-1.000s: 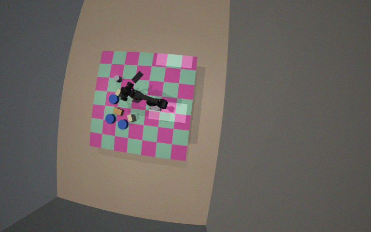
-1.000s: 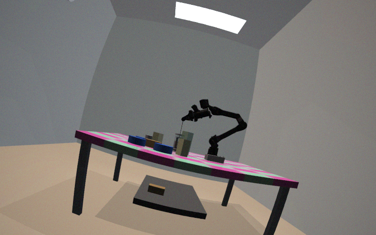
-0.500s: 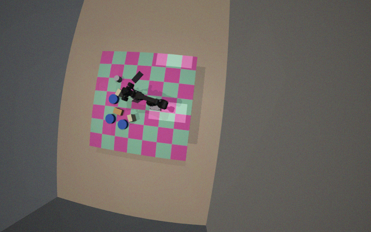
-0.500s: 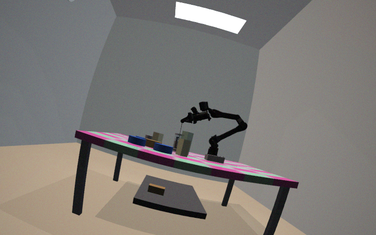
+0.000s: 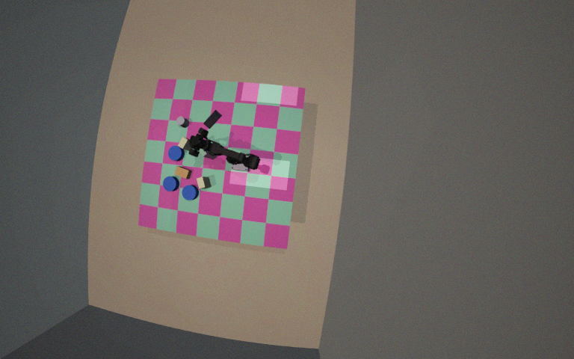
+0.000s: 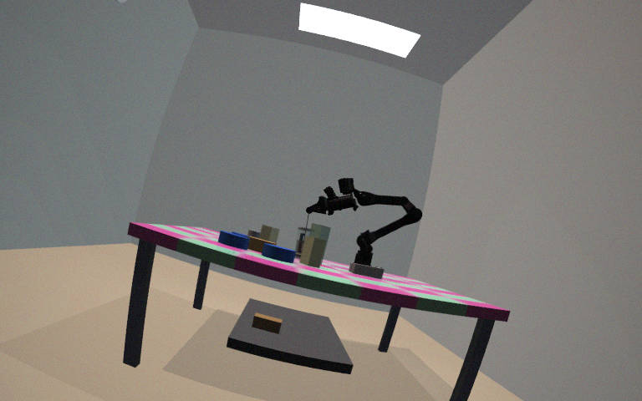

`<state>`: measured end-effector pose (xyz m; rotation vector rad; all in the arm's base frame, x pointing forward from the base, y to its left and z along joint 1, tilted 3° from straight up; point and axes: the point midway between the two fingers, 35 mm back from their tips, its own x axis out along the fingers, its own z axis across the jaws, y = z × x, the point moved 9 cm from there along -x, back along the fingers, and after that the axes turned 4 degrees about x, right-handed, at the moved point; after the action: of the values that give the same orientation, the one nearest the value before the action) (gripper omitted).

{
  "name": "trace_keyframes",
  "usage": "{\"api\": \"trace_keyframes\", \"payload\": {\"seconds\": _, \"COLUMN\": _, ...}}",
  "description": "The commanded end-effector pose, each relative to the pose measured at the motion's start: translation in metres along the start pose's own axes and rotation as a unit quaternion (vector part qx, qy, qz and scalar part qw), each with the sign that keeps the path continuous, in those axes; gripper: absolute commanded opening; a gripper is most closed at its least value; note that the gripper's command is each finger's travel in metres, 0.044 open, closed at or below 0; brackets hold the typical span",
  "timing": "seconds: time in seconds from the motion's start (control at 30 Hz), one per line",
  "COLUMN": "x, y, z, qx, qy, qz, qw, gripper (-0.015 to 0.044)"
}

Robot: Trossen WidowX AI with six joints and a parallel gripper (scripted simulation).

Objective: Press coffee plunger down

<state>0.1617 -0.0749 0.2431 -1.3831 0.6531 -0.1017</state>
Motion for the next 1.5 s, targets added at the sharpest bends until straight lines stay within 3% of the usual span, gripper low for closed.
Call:
{"api": "trace_keyframes", "payload": {"seconds": 0.0, "x": 0.013, "y": 0.028, "z": -0.002, "qx": -0.006, "qy": 0.002, "qz": 0.047, "qw": 0.999, "gripper": 0.0119}}
{"api": "trace_keyframes", "payload": {"seconds": 1.47, "x": 0.035, "y": 0.031, "z": -0.003, "qx": -0.006, "qy": 0.002, "qz": 0.046, "qw": 0.999, "gripper": 0.0119}}
